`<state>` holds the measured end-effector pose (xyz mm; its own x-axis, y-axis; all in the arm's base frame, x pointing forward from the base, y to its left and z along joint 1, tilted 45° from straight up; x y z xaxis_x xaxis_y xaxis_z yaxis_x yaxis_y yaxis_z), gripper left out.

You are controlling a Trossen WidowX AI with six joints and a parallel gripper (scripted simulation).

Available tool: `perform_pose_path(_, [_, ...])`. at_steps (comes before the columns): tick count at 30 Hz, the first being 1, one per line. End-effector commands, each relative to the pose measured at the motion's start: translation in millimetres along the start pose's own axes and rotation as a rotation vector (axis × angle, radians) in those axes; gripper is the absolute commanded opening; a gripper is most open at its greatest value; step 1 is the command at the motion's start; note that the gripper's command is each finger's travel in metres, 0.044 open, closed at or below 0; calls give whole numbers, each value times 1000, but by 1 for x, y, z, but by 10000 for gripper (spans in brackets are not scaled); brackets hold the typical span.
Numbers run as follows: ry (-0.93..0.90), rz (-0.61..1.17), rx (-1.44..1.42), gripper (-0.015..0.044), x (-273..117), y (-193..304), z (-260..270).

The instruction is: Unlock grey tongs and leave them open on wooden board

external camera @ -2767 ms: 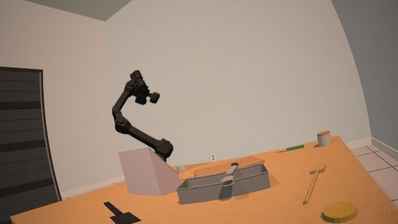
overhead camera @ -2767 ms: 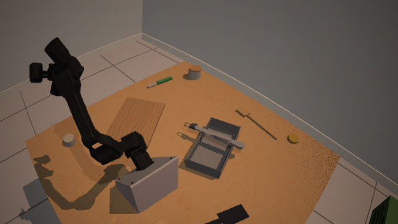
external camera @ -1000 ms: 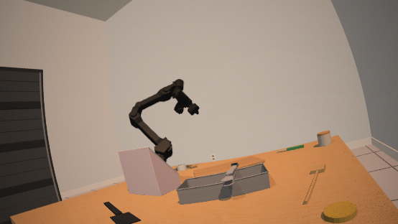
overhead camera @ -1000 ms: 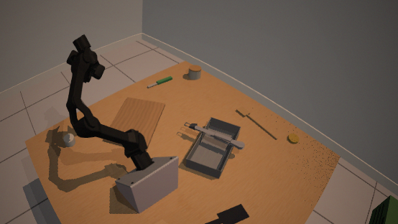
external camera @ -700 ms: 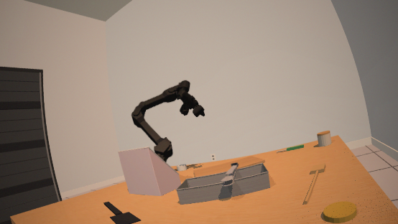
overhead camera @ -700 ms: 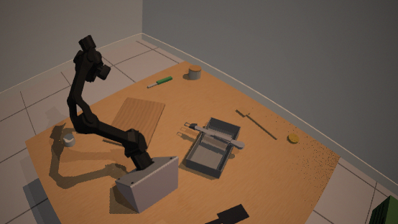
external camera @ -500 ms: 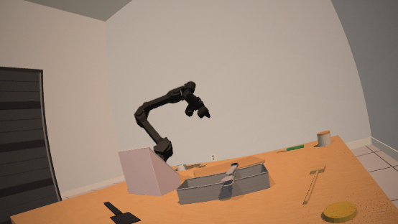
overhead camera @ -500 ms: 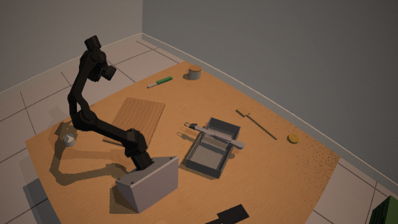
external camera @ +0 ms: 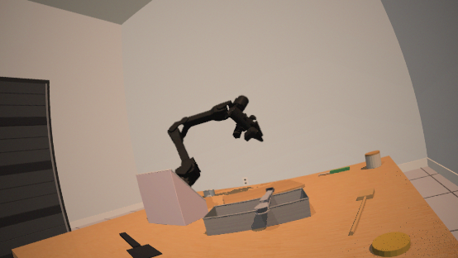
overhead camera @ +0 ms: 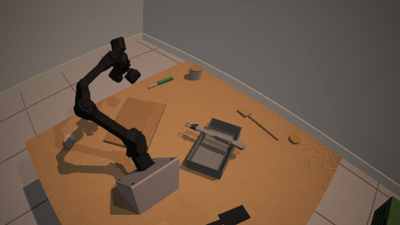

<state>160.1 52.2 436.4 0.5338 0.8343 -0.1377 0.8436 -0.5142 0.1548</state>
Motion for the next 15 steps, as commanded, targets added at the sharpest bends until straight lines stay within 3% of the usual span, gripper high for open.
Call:
perform_pose_path(1, [-89,47,108,260,18,44,39])
perform_pose_path(15, [-286,148,521,260,12,150,202])
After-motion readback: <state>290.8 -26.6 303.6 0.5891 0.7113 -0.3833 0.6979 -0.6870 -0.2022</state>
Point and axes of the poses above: the point midway between the two fingers, 35 mm back from their tips, its own x axis out along the fingers, its own z axis across the jaws, y = z × x, the point moved 10 cm from there along -x, back along the fingers, and after that the axes turned 13 degrees about x, right-handed, at the moved point
